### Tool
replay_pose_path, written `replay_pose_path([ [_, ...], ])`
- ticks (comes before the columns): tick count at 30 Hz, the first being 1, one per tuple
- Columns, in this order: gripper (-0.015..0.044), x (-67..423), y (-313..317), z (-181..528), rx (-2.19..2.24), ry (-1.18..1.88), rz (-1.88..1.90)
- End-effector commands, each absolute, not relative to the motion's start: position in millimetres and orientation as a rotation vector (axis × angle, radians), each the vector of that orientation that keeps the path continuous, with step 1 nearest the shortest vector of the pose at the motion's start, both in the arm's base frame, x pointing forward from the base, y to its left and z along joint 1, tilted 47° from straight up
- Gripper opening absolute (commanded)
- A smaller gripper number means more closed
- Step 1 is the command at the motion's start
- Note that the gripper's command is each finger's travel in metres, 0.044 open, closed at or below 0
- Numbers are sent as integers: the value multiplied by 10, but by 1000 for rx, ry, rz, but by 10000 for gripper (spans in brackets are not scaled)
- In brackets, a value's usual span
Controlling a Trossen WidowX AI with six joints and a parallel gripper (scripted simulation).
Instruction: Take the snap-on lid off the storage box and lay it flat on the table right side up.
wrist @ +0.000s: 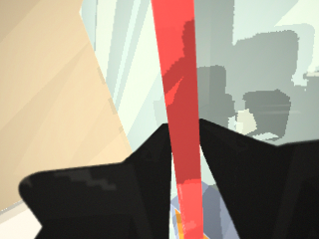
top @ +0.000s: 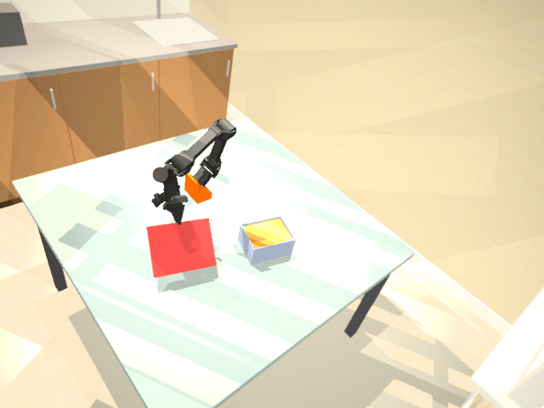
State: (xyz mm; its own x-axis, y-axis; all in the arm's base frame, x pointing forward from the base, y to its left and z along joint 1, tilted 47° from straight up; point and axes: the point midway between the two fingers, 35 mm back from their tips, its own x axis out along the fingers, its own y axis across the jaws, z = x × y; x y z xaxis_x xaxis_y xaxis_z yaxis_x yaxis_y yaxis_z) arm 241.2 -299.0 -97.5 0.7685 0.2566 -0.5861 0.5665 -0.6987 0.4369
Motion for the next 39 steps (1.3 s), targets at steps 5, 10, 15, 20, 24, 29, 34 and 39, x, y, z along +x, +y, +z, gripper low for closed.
replay_pose_path([
  [5, 0, 2422, -2938, -1015, 2348, 610, -649],
  [10, 0, 2424, -2909, -1043, 2348, 610, -649],
  [15, 0, 2427, -2881, -1071, 2348, 610, -649],
  [20, 0, 2430, -2852, -1100, 2348, 610, -649],
  [24, 0, 2432, -2829, -1122, 2349, 610, -649],
  [29, 0, 2435, -2801, -1151, 2349, 610, -649],
  [34, 0, 2438, -2772, -1179, 2349, 610, -649],
  [39, 0, 2441, -2744, -1207, 2349, 610, -648],
])
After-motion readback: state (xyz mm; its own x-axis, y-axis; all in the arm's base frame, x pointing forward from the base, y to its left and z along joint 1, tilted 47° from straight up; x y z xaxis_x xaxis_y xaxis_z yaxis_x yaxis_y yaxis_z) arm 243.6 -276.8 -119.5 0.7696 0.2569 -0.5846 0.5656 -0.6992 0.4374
